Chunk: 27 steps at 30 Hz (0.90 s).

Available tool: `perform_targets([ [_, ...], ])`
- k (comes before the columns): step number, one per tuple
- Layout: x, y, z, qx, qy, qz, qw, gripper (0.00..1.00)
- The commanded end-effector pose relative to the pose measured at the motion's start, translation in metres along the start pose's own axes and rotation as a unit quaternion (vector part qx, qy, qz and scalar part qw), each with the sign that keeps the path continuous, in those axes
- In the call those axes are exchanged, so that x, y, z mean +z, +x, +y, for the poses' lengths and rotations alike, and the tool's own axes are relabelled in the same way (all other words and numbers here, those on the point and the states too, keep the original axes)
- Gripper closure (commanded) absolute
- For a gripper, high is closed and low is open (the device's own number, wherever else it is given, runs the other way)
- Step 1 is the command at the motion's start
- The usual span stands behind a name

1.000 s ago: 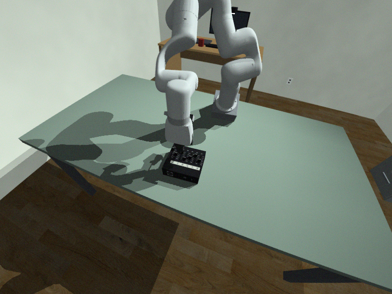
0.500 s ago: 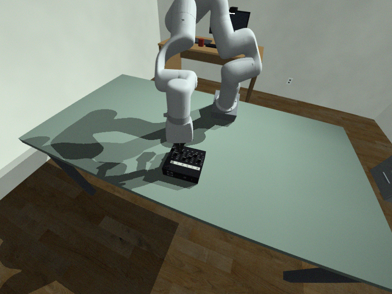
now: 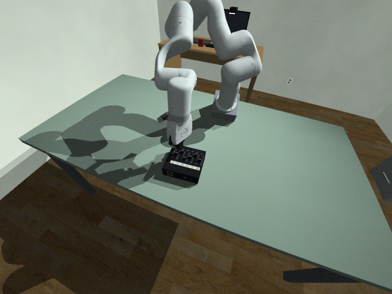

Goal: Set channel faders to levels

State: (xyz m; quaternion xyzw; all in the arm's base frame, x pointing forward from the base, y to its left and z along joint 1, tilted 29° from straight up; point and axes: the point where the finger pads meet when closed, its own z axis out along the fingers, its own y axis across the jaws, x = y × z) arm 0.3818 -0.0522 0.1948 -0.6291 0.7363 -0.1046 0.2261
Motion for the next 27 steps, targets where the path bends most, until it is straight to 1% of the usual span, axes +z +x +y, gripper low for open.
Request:
perform_targets([
  [1,0.0,0.004,0.002,-0.139,-0.003,-0.009,0.99,1.0],
  [5,0.0,0.007,0.005,-0.252,0.0,-0.006,0.968,1.0],
  [7,0.001,0.009,0.006,-0.308,0.001,-0.005,0.951,1.0],
  [10,0.001,0.011,0.008,-0.389,0.002,-0.003,0.921,1.0],
  [12,0.001,0.011,0.008,-0.389,0.002,-0.003,0.921,1.0],
  [13,0.002,0.012,0.008,-0.465,0.002,-0.003,0.885,1.0],
  [16,0.002,0.014,0.01,-0.52,0.002,-0.001,0.854,1.0],
  [18,0.003,0.015,0.011,-0.569,0.003,0.0,0.823,1.0],
  [22,0.004,0.017,0.012,-0.659,0.003,0.0,0.752,1.0],
  [27,0.004,0.019,0.013,-0.759,0.003,-0.003,0.651,1.0],
])
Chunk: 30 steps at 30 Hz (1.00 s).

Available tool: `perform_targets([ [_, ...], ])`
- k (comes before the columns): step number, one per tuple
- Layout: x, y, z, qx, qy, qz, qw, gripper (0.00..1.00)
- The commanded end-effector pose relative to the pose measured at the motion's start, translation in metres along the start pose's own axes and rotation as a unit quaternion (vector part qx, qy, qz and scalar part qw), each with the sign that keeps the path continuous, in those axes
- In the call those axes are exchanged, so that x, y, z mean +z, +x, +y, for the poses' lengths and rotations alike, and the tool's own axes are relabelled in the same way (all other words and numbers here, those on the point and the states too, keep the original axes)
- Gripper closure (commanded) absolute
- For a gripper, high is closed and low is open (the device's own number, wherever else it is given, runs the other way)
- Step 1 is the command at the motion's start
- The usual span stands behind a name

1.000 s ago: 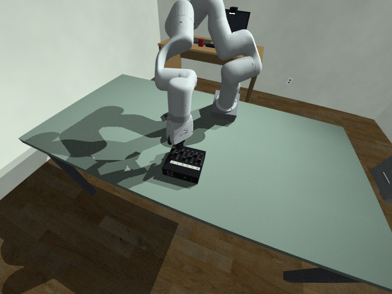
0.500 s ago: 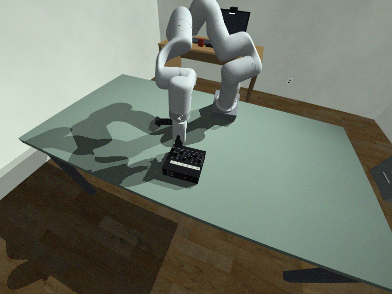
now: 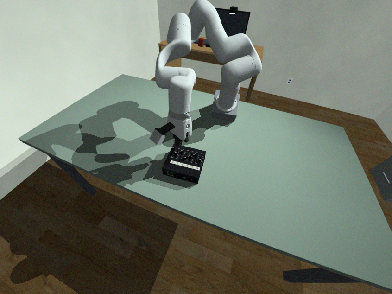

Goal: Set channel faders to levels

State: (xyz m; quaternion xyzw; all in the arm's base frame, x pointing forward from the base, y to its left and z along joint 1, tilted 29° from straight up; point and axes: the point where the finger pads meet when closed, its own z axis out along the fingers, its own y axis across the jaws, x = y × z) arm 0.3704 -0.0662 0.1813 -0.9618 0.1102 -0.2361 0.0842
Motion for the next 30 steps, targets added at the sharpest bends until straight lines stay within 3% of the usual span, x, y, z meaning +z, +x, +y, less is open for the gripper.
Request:
perform_targets([
  [1,-0.0004,0.0004,0.0014,-0.11,0.014,-0.005,0.994,1.0],
  [2,-0.0004,0.0004,0.0014,-0.11,0.014,-0.005,0.994,1.0],
  [3,-0.0003,0.0002,0.0016,-0.191,0.021,-0.008,0.981,1.0],
  [6,-0.0001,-0.0001,0.0021,-0.233,0.023,-0.009,0.972,1.0],
  [30,0.0,-0.0002,0.0023,-0.246,0.024,-0.008,0.969,1.0],
])
